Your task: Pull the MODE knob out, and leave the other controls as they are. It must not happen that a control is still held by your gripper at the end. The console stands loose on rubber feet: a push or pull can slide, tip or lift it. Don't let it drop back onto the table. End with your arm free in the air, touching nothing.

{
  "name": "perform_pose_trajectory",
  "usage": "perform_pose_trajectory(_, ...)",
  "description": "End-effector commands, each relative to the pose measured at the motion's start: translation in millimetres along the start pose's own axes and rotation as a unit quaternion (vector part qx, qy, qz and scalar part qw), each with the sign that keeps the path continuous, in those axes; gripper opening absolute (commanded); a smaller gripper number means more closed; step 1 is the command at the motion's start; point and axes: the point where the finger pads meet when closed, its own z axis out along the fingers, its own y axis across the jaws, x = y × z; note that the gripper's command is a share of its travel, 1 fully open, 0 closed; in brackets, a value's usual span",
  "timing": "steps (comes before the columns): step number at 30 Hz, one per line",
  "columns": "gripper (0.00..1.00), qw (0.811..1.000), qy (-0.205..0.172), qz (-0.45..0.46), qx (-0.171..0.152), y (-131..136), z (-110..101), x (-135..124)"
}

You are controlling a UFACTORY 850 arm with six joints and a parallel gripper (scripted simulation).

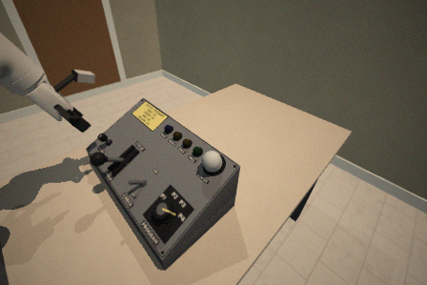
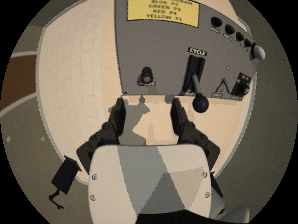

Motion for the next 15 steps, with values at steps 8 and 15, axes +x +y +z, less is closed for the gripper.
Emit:
perform_pose_trajectory(8, 0.76, 1.000, 0.002, 0.001, 0.001, -1.0, 45.2, 1.7)
perform_pose_trajectory(15, 0.76, 1.000, 0.002, 0.001, 0.001, -1.2, 73.9, 2.0)
